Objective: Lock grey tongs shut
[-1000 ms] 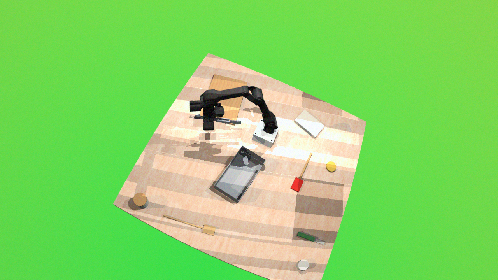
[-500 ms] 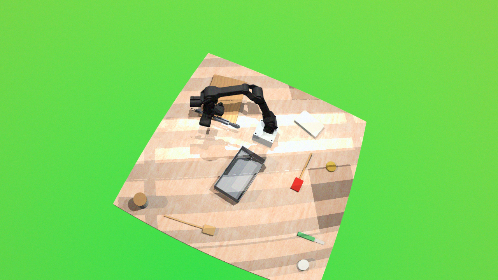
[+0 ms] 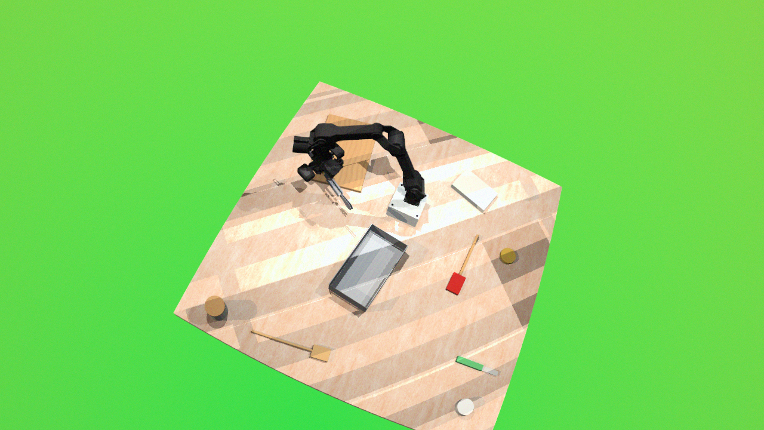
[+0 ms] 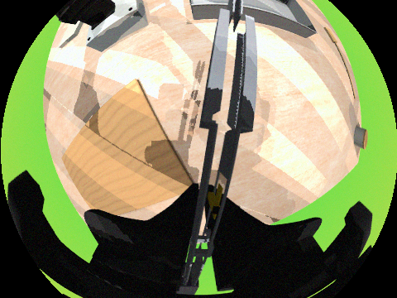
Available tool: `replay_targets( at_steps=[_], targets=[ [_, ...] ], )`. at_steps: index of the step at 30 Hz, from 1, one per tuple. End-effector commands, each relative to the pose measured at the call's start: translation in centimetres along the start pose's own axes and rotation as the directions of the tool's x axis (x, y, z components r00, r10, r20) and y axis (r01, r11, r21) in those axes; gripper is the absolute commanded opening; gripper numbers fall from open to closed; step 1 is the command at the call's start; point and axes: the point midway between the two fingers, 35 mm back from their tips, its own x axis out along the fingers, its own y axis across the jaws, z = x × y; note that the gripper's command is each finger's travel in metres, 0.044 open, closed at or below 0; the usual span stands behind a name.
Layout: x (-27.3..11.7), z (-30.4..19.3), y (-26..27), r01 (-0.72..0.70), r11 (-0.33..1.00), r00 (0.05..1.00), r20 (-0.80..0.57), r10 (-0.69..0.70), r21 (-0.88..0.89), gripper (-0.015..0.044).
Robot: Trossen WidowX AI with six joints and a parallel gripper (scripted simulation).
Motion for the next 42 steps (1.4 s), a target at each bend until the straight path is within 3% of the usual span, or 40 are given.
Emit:
replay_targets(
  at_steps=[1, 11, 23, 33, 42],
  targets=[
    [-0.1, -0.7, 0.8, 0.004, 0.985, 1.0, -0.004, -0.004, 0.173, -0.015],
    [-0.1, -2.3, 2.9, 0.005, 0.831, 1.0, -0.002, -0.004, 0.557, -0.015],
    [0.0, -4.0, 5.5, 0.002, 0.46, 1.0, 0.0, -0.005, 0.888, -0.015],
    [0.0, -5.3, 7.7, -0.001, 0.061, 1.0, 0.002, -0.006, 0.998, -0.015],
    [0.1, -6.3, 9.9, -0.005, -0.31, 1.0, 0.003, -0.007, 0.951, -0.015]
  ],
)
